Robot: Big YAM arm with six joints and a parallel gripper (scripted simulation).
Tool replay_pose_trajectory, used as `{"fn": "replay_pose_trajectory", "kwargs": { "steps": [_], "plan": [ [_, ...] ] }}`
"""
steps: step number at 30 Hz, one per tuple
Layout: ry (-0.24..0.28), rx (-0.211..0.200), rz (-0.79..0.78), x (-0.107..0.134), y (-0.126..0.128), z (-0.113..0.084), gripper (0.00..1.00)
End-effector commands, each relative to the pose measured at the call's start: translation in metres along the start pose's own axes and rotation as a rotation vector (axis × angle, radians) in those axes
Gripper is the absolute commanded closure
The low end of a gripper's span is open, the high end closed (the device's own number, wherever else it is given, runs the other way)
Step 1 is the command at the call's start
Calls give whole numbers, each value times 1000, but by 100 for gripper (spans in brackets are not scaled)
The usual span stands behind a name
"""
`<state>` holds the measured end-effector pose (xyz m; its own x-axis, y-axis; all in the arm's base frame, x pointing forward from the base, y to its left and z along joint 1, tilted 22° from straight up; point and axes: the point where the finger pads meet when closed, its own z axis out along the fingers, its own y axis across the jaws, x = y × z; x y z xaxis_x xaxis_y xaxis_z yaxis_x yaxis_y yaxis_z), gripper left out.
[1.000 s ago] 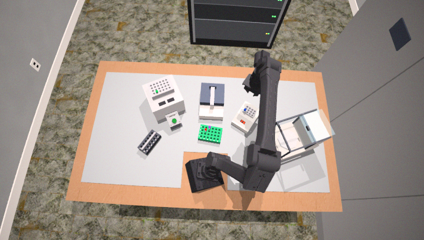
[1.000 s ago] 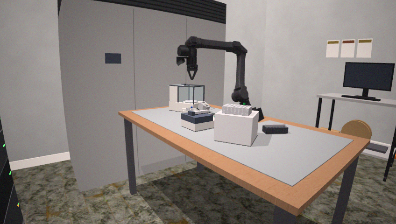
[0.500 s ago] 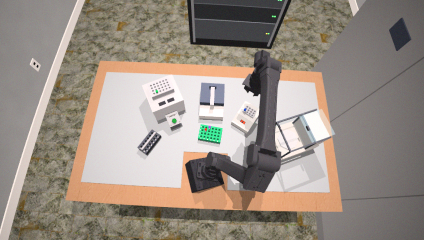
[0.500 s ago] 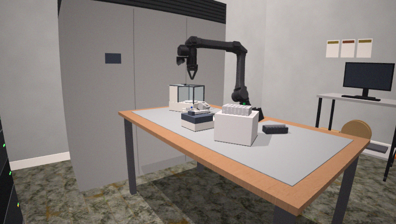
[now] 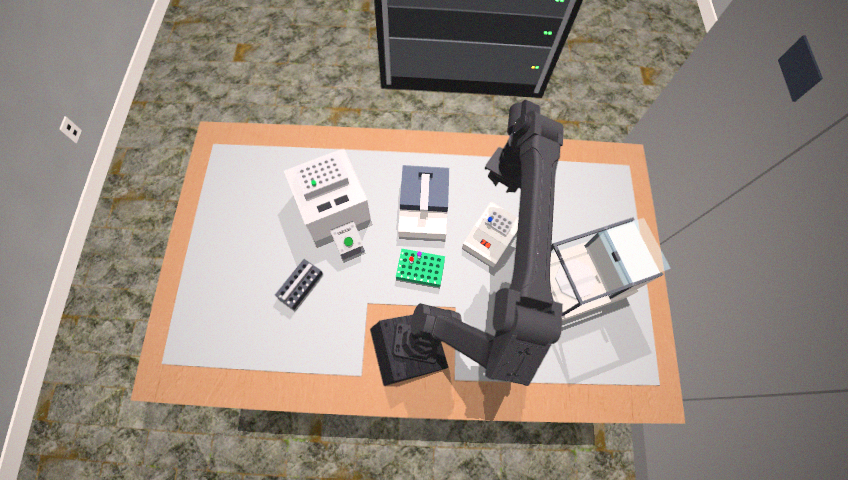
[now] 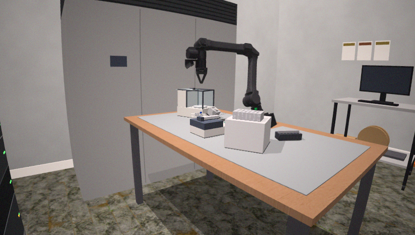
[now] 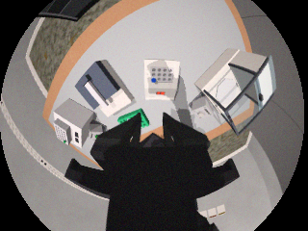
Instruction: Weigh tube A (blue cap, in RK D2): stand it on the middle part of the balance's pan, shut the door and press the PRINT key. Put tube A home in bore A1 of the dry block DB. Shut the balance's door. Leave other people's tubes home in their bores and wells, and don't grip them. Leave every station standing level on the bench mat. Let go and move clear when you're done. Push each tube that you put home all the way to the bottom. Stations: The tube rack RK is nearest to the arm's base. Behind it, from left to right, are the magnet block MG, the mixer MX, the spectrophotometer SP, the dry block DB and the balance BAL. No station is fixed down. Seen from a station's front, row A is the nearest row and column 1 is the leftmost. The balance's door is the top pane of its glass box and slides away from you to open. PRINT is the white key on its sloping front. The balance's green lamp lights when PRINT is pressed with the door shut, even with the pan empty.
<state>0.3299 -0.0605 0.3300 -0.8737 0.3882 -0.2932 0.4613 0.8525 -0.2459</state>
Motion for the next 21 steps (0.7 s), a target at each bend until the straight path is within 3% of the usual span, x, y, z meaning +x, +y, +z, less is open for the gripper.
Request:
{"fn": "replay_pose_trajectory", "kwargs": {
  "steps": [1,9,13,16,21],
  "plan": [
    [-28,-11,16,-7,-1,-12,70],
    [-28,-11,16,-7,-1,-12,70],
    [-29,-10,-51,-5,-29,-6,70],
    [-74,-15,-100,-19,-57,-24,70],
    [-52,-5,-174,-26,-71,-16,70]
  ]
}}
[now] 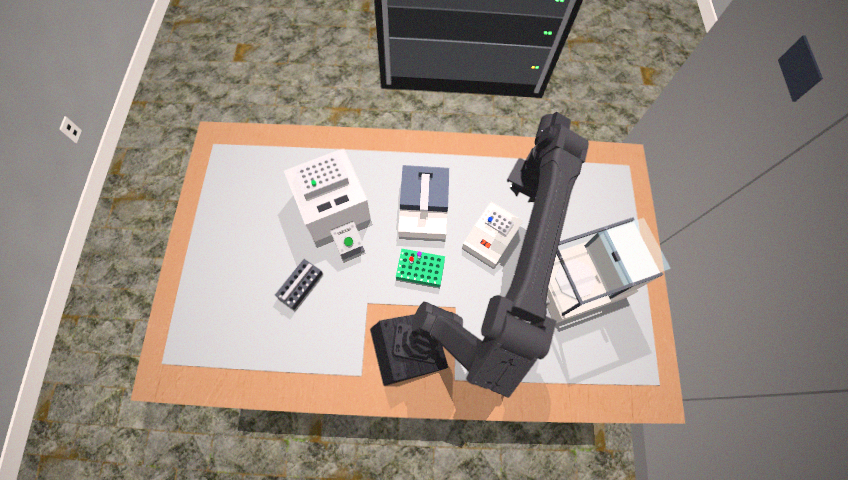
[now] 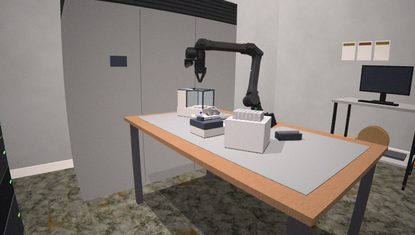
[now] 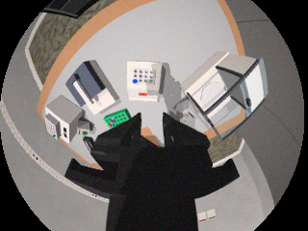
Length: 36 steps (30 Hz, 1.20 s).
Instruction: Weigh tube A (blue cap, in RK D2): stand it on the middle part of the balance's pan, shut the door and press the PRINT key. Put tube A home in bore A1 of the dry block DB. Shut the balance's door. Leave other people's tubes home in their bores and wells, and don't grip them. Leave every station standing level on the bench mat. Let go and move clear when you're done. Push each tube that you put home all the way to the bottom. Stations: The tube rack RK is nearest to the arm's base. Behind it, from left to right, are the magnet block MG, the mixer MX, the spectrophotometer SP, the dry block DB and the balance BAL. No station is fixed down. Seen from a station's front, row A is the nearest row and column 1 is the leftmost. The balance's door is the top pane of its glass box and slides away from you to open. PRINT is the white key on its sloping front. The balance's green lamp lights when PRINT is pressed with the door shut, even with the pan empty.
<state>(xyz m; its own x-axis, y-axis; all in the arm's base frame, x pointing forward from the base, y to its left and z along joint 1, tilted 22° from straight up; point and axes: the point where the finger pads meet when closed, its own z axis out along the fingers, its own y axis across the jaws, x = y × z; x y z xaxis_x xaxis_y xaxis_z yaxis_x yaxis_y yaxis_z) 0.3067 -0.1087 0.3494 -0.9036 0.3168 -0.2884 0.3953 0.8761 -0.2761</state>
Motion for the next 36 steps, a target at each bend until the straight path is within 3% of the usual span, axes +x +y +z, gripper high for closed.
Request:
{"fn": "replay_pose_trajectory", "kwargs": {
  "steps": [1,5,10,15,26,30,32,36],
  "plan": [
    [-37,-11,-131,-21,-24,-11,70],
    [-68,0,-189,-16,-61,-23,70],
    [-36,7,-299,-21,-100,-11,70],
    [-27,6,-335,-19,-109,-11,70],
    [-15,20,-572,-17,-200,-11,70],
    [-6,16,-639,-16,-224,-11,70],
    [-6,16,-639,-16,-224,-11,70],
    [-1,18,-770,-15,-258,-11,70]
  ]
}}
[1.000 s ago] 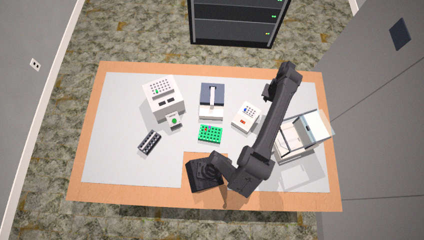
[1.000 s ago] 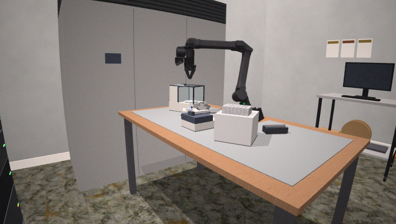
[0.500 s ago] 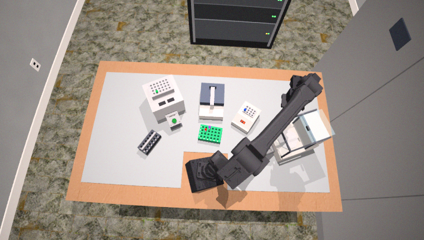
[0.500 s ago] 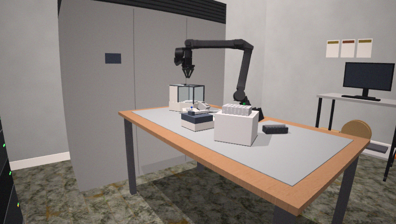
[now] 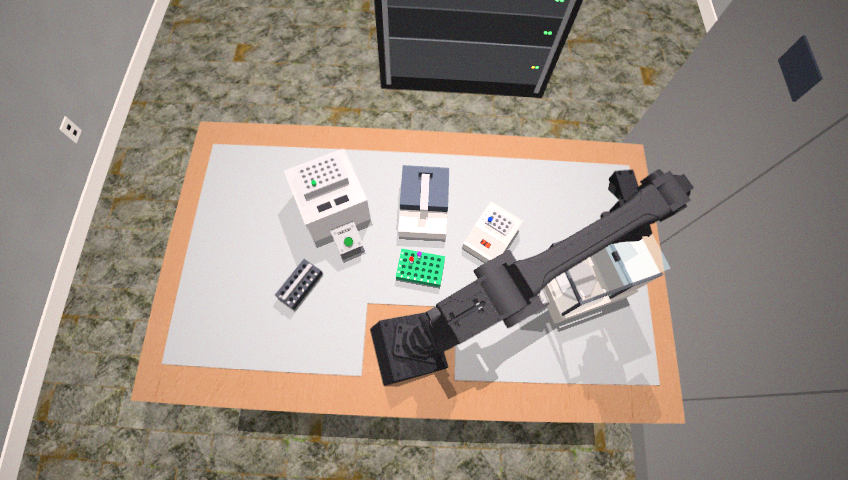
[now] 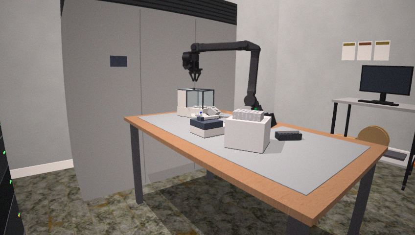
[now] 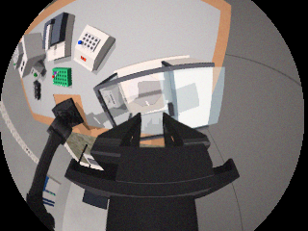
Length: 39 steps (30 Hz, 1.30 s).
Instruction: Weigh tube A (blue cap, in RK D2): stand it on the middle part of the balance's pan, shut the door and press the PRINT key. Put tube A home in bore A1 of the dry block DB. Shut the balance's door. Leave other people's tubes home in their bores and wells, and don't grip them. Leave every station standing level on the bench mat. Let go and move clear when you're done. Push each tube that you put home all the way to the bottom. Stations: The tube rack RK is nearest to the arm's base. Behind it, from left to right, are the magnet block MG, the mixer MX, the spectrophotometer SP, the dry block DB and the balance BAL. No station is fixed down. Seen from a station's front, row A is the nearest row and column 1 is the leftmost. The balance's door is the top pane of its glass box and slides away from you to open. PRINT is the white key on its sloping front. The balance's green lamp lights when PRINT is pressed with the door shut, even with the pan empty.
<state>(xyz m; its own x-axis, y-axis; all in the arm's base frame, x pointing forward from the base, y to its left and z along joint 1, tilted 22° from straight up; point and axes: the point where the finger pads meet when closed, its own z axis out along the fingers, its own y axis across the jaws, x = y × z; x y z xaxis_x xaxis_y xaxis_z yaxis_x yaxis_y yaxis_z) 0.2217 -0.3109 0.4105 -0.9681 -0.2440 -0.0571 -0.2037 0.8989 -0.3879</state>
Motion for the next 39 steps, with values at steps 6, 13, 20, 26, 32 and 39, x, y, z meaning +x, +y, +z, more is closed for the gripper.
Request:
{"fn": "replay_pose_trajectory", "kwargs": {
  "steps": [6,13,20,26,32,39],
  "plan": [
    [-9,25,-214,33,-63,-14,70],
    [-14,-1,-237,27,-40,-8,70],
    [-11,5,-237,24,-44,-5,70],
    [-8,5,-226,26,-40,-5,70],
    [-10,7,-222,24,-40,-5,70],
    [-12,26,-214,26,-48,-13,70]
  ]
}}
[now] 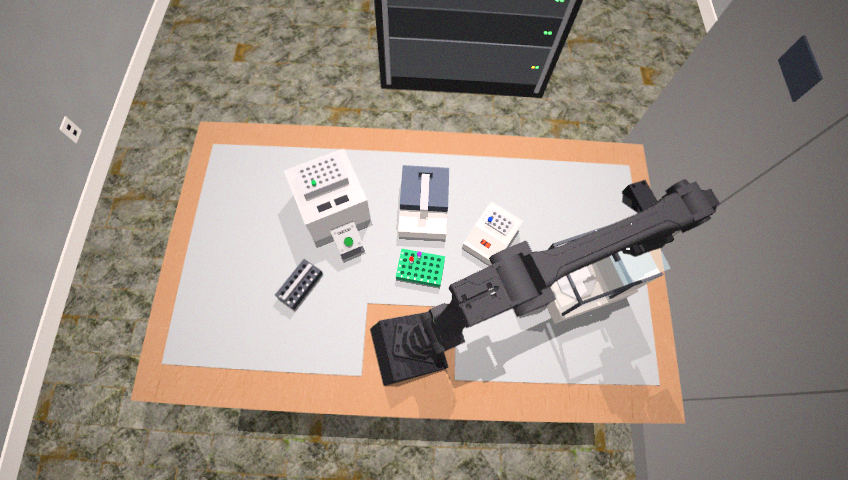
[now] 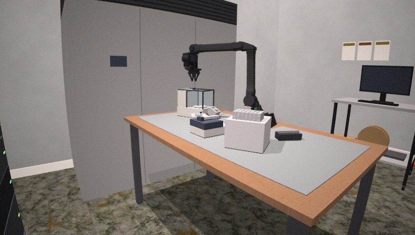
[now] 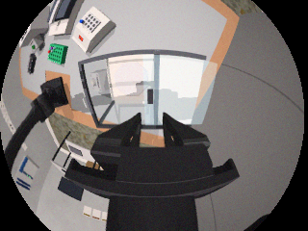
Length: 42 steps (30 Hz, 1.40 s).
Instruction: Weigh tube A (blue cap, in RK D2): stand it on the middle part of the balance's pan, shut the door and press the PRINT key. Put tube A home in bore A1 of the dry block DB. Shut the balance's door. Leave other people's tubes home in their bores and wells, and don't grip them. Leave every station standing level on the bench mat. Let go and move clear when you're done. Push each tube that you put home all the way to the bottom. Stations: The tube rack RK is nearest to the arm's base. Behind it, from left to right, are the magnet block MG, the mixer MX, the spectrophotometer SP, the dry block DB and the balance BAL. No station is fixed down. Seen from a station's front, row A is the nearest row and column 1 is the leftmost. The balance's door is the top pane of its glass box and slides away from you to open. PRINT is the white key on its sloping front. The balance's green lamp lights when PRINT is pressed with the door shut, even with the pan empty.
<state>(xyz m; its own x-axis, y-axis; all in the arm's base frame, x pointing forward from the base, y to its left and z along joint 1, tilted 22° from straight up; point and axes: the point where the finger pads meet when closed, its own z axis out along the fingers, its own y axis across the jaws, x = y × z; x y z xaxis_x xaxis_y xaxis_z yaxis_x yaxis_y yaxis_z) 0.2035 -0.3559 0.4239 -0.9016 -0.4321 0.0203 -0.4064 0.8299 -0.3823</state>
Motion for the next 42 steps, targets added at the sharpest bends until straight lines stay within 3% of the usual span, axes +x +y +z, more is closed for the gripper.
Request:
{"fn": "replay_pose_trajectory", "kwargs": {
  "steps": [1,9,10,23,42],
  "plan": [
    [-2,37,0,0,-6,-14,70],
    [-2,37,0,0,-6,-14,70],
    [-2,26,-6,-3,-1,-4,70],
    [4,1,-7,1,-4,29,70],
    [4,-1,-3,3,-4,55,70]
  ]
}}
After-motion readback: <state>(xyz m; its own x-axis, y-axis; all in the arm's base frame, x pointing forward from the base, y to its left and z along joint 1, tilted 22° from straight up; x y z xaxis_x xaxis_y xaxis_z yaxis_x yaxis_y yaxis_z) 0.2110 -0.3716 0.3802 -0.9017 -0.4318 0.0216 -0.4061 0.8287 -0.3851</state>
